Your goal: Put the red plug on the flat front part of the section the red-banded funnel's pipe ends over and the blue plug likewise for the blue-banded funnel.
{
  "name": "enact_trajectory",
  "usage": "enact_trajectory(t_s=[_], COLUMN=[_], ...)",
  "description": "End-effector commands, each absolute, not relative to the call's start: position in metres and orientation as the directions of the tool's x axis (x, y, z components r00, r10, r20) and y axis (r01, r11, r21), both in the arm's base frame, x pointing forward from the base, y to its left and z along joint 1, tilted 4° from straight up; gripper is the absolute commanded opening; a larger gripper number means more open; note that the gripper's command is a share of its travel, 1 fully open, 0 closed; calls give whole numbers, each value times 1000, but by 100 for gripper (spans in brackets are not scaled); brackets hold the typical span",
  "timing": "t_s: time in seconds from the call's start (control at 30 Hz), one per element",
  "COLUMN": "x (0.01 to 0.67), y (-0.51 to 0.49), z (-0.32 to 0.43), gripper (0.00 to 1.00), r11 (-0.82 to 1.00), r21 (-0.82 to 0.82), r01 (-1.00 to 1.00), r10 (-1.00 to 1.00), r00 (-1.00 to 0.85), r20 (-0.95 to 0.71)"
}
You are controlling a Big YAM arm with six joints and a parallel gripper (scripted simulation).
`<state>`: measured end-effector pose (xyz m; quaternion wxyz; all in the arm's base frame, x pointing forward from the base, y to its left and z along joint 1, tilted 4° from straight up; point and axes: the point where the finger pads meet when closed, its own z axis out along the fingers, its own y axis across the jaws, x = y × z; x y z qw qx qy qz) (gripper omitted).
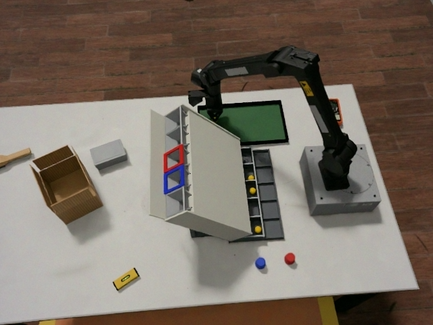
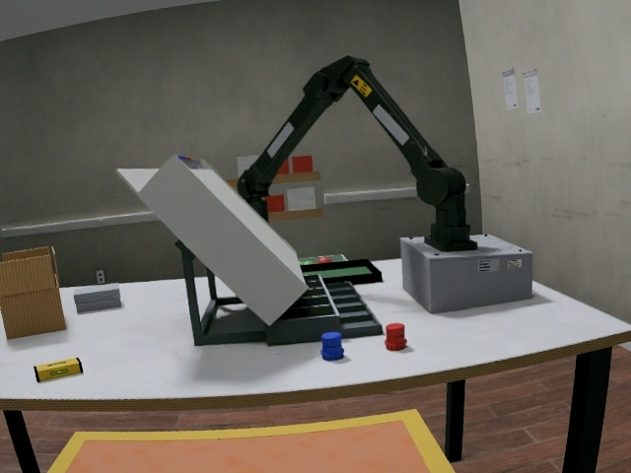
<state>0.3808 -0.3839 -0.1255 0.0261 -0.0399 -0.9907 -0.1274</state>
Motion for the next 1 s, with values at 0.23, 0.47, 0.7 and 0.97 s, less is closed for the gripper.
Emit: enact_trajectory(t_s=[0.23,0.47,0.7,0.97], x=[384,386,389,391], y=[-387,-388,-390,-391], z=[-121,-86,-24,11], gripper=[0,0,0,0], r11=[967,967,968,968], r21=[241,241,239,239], r01=[83,82,81,81], r10=[73,72,71,71], r00=[-996,-996,-996,-996], r20=[51,50,49,48])
